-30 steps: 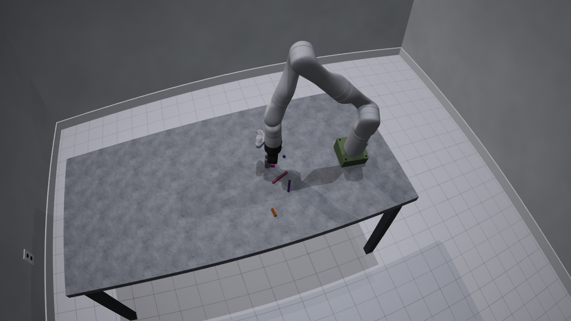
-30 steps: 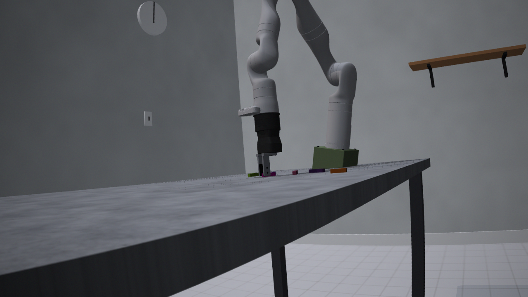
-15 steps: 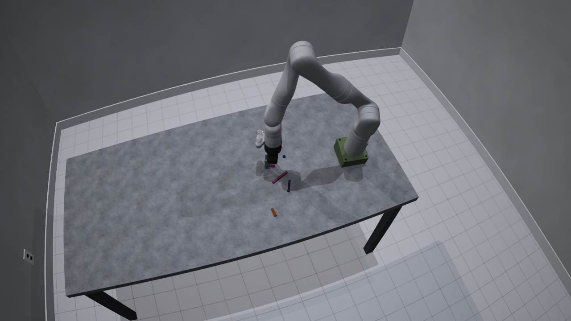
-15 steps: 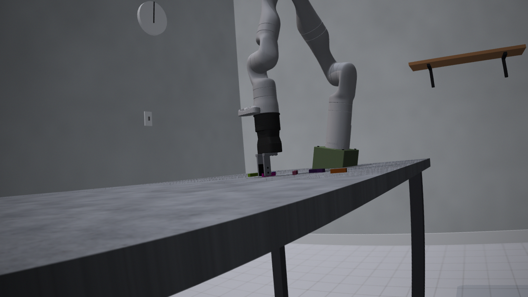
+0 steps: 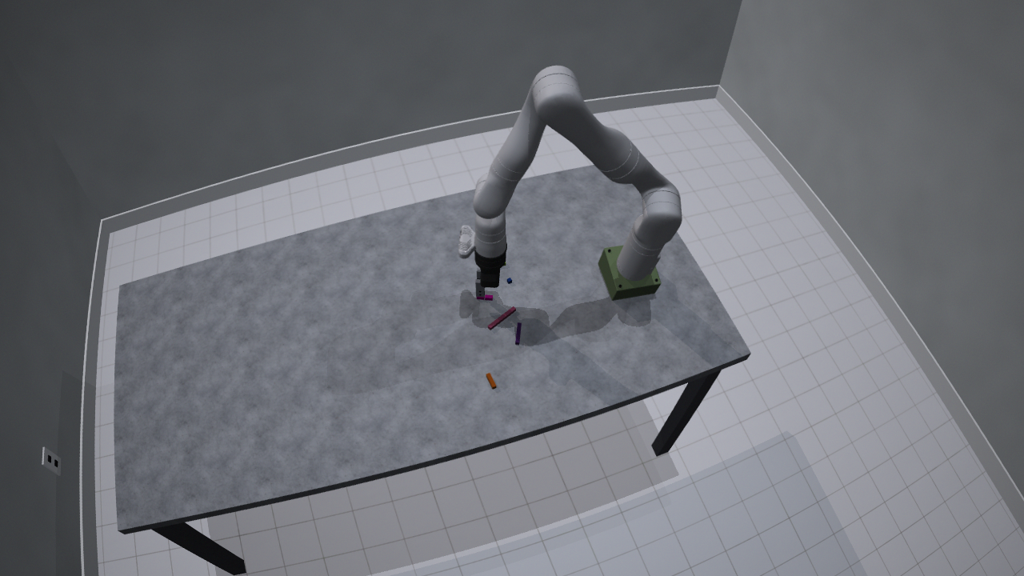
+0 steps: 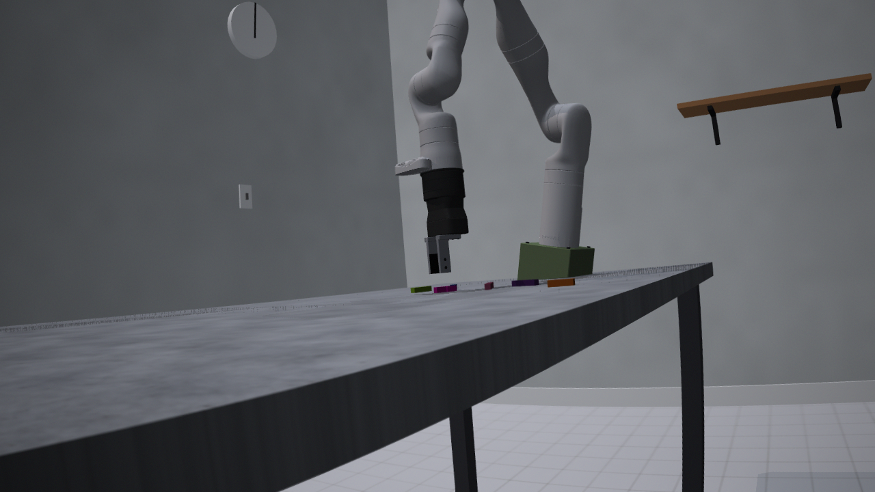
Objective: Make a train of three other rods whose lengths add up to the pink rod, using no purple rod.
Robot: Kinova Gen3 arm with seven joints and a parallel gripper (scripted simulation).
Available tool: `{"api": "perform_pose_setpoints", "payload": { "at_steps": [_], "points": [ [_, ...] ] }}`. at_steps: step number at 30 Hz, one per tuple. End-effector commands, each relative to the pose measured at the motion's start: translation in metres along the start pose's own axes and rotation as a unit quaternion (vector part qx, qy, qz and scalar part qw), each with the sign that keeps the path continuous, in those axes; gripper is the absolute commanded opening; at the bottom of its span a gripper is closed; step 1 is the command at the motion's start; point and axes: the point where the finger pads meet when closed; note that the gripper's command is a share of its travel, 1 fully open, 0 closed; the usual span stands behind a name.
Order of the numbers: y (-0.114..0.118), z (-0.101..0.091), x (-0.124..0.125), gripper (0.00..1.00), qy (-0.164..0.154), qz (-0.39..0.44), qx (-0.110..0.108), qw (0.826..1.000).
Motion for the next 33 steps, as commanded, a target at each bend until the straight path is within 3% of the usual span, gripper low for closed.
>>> {"api": "perform_pose_setpoints", "payload": {
  "at_steps": [1,10,18,19,33],
  "points": [
    [0.003,-0.017,0.005,0.54,0.006,-0.003,-0.003,1.000],
    [0.003,-0.056,0.004,0.54,0.006,-0.003,-0.004,1.000],
    [0.003,-0.059,0.004,0.54,0.007,-0.003,-0.004,1.000],
    [0.003,-0.059,0.004,1.00,0.007,-0.003,-0.003,1.000],
    [0.003,-0.058,0.004,1.00,0.007,-0.003,-0.003,1.000]
  ]
}}
Point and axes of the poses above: the point where the finger pads meet when closed, its own z axis out along the fingers, its own y axis across the jaws, x = y × z, and after that the axes turned 14 degrees about -z, right-handed
